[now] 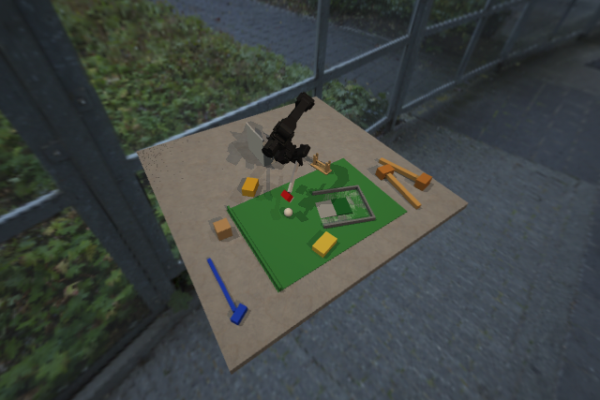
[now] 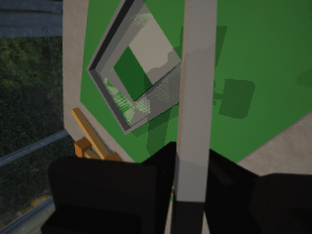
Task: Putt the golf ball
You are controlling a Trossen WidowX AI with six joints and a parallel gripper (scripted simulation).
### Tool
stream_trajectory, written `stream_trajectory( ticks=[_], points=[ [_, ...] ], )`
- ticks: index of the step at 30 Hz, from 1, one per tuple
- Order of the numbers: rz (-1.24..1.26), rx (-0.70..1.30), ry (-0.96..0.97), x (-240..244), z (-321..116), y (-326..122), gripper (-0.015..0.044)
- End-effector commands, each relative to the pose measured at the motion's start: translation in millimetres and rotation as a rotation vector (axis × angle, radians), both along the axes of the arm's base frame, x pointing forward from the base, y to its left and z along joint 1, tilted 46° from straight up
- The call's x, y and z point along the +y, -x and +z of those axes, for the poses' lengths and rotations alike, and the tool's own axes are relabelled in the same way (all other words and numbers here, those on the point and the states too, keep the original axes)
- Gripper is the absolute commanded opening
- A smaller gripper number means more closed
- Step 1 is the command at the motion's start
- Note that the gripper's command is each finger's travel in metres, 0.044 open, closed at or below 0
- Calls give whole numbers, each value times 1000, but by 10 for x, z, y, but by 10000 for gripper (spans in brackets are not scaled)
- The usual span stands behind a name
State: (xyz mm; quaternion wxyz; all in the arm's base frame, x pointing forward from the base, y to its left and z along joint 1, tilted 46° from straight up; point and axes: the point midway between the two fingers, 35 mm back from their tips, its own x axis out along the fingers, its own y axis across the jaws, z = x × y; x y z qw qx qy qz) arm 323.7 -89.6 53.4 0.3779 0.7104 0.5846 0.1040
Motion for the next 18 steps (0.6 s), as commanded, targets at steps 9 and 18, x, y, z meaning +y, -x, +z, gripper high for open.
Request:
stream_trajectory(
  ticks=[9, 18],
  points=[
    [-11, 80, -67, -2, -302, 24, 0],
    [-10, 128, -107, 24, -517, 76, 0]
  ],
)
